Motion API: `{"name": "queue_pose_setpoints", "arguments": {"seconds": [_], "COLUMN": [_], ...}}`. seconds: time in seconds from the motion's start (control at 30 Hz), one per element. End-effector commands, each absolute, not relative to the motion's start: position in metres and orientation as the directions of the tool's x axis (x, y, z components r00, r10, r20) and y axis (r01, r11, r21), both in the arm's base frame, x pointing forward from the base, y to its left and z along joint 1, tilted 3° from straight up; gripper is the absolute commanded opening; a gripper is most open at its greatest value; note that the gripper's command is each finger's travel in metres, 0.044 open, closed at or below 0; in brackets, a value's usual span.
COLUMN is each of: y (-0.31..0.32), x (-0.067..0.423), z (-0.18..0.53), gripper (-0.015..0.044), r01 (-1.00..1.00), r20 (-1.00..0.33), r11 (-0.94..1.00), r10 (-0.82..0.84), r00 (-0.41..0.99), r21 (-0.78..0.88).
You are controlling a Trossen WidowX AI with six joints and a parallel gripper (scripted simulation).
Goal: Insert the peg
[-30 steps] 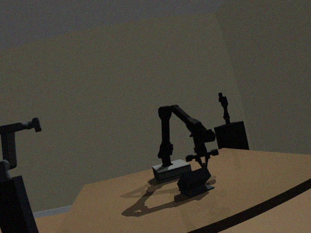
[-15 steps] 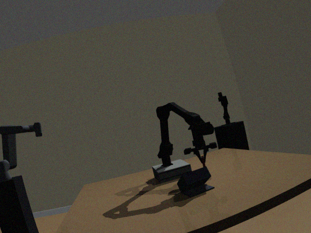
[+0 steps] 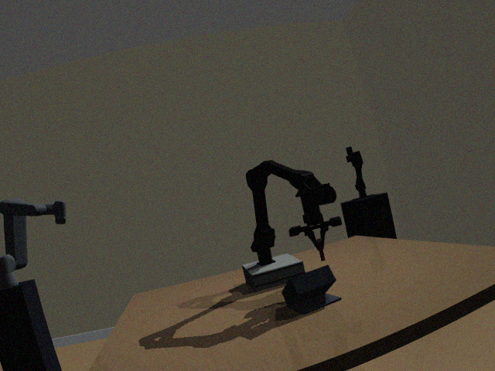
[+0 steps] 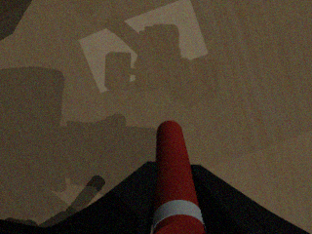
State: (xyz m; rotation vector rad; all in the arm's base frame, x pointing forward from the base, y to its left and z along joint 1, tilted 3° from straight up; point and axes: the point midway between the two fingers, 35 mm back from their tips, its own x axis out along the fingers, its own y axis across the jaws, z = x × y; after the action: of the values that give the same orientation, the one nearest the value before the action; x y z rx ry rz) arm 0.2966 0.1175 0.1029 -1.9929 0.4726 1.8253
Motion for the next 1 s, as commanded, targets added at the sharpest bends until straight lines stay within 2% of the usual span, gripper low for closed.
{"name": "queue_pose_setpoints", "arguments": {"seconds": [0.0, 0.97], "y": [0.114, 0.077], "x": [0.301, 0.324], "z": [0.106, 0.119], "gripper": [0.0000, 0.0000], "r01": [-0.519, -0.660], "r20": [-0.993, -0.965], "r11": [-0.850, -0.715], "r10": [0.033, 0.081], "r00": [0.112, 0.251], "r21": [-0.087, -0.232]}}
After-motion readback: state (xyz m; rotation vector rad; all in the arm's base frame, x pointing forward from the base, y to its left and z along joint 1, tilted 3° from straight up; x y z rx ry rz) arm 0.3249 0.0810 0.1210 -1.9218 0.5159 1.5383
